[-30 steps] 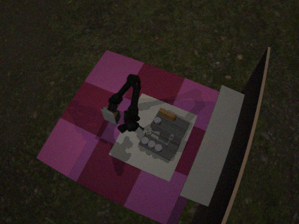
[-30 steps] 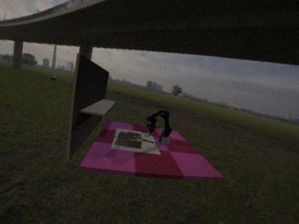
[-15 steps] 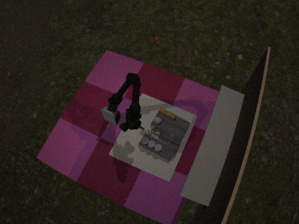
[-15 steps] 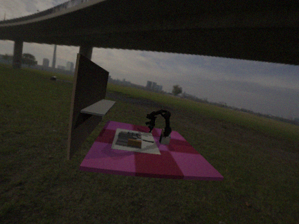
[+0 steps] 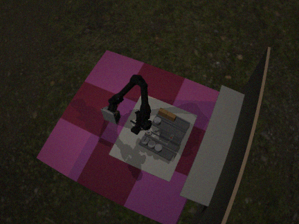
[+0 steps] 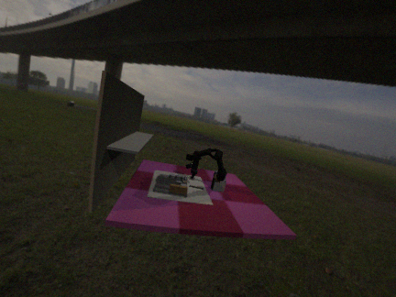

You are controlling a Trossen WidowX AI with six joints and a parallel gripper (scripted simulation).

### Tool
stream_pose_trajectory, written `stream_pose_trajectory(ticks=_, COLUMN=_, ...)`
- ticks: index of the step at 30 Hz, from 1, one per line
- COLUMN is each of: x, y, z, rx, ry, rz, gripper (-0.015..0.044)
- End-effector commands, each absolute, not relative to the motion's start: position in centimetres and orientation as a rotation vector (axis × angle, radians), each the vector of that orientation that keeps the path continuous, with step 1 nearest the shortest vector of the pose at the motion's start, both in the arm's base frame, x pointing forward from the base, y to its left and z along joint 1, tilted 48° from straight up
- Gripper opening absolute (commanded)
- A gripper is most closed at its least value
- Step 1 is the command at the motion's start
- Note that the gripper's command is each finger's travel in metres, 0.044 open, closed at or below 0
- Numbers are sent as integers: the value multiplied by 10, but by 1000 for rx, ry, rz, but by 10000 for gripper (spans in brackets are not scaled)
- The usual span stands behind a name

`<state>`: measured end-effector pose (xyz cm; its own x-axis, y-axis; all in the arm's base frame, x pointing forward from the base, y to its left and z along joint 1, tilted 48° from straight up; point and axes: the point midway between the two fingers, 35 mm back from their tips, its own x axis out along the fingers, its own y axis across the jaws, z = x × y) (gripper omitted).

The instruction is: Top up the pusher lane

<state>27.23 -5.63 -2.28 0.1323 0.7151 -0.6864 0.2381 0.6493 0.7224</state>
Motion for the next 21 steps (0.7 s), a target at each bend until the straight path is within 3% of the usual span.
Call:
stream_pose_trajectory(ticks=1, x=289, y=-45, z=-24, rx=833, ry=1423, rz=456, gripper=0)
stream_pose_trajectory(ticks=21, x=298, y=-25, z=-39, rx=828, ry=1419, rz=465, gripper=0)
